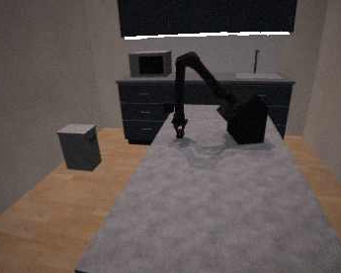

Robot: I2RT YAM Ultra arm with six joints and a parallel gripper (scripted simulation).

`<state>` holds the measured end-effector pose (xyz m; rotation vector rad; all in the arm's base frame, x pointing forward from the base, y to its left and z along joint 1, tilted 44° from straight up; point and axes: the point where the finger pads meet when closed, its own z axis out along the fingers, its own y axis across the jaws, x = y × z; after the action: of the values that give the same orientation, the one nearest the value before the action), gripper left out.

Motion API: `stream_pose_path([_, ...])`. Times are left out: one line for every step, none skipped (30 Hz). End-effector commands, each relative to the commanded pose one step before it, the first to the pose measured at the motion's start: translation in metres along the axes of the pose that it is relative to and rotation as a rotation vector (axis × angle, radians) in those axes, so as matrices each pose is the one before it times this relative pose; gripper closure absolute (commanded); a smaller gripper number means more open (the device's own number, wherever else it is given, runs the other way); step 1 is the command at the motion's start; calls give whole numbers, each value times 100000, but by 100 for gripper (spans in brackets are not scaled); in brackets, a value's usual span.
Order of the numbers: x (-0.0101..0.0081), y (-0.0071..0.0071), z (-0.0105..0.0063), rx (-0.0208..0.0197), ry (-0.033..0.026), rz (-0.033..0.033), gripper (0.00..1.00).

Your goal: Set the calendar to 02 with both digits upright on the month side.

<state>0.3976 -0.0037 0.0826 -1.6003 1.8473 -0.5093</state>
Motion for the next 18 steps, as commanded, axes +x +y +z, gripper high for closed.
stream_pose_path([-66,-339,-167,985,-158,-89,73])
stream_pose_path([0,0,0,0,0,0,73])
stream_pose_path([0,0,0,0,0,0,73])
stream_pose_path([0,0,-6,0,0,0,73])
stream_pose_path([0,-1,-40,0,0,0,73])
stream_pose_path([0,-1,-99,1,0,-1,73])
stream_pose_path([0,-1,-175,1,0,-1,73])
stream_pose_path([0,-1,-262,2,1,-2,73])
stream_pose_path([0,-2,-354,2,1,-2,73])
stream_pose_path([-1,-3,-445,3,1,-3,73])
stream_pose_path([-1,-3,-530,3,1,-3,73])
stream_pose_path([-1,-3,-606,4,2,-4,73])
stream_pose_path([0,0,0,0,0,0,73])
stream_pose_path([0,0,0,0,0,0,73])
stream_pose_path([-1,-5,-671,4,2,-4,73])
stream_pose_path([-1,-4,-720,4,2,-5,73])
stream_pose_path([-1,-5,-754,4,2,-5,73])
stream_pose_path([-1,-4,-769,4,3,-6,73])
